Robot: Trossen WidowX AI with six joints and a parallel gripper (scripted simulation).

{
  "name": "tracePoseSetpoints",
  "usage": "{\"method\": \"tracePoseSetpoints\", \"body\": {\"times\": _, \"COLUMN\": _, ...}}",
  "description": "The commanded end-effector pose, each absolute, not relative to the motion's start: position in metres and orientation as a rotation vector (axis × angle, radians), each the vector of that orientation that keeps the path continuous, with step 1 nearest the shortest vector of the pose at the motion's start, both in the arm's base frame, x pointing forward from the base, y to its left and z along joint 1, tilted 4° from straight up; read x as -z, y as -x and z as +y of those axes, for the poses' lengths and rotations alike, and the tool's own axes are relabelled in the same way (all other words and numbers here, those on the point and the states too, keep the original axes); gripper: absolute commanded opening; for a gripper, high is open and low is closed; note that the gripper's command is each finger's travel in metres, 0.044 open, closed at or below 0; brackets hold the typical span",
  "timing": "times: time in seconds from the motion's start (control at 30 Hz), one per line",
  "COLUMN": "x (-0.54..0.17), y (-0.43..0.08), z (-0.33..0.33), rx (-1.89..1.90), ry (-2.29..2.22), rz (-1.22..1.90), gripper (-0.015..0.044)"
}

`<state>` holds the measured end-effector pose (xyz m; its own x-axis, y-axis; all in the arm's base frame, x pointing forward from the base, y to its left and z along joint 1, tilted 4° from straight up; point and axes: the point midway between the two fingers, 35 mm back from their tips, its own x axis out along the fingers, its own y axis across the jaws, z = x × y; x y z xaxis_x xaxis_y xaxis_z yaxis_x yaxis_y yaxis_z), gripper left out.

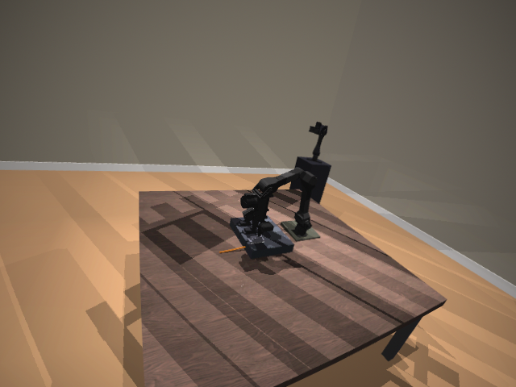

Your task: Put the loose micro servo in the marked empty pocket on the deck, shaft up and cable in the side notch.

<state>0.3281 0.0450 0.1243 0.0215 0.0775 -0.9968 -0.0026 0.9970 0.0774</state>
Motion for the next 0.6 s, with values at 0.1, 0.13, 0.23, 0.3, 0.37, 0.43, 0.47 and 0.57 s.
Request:
{"method": "tracePoseSetpoints", "body": {"times": 0.1, "x": -0.164, "y": -0.274, "z": 0.044, "rx": -0.064, "ry": -0.06, "rz": 1.54, "gripper": 0.0398}}
{"method": "tracePoseSetpoints", "body": {"times": 0.13, "x": -0.171, "y": -0.26, "z": 0.043, "rx": -0.065, "ry": -0.06, "rz": 1.541, "gripper": 0.0424}}
{"method": "tracePoseSetpoints", "body": {"times": 0.23, "x": -0.185, "y": -0.229, "z": 0.041, "rx": -0.066, "ry": -0.059, "rz": 1.542, "gripper": 0.044}}
{"method": "tracePoseSetpoints", "body": {"times": 0.3, "x": -0.186, "y": -0.227, "z": 0.041, "rx": -0.066, "ry": -0.059, "rz": 1.542, "gripper": 0.044}}
{"method": "tracePoseSetpoints", "body": {"times": 0.37, "x": -0.187, "y": -0.227, "z": 0.041, "rx": -0.066, "ry": -0.059, "rz": 1.54, "gripper": 0.044}}
{"method": "tracePoseSetpoints", "body": {"times": 0.43, "x": -0.194, "y": -0.229, "z": 0.041, "rx": -0.065, "ry": -0.061, "rz": 1.534, "gripper": 0.044}}
{"method": "tracePoseSetpoints", "body": {"times": 0.47, "x": -0.2, "y": -0.23, "z": 0.04, "rx": -0.064, "ry": -0.063, "rz": 1.528, "gripper": 0.044}}
{"method": "tracePoseSetpoints", "body": {"times": 0.57, "x": -0.22, "y": -0.233, "z": 0.039, "rx": -0.061, "ry": -0.068, "rz": 1.509, "gripper": 0.044}}
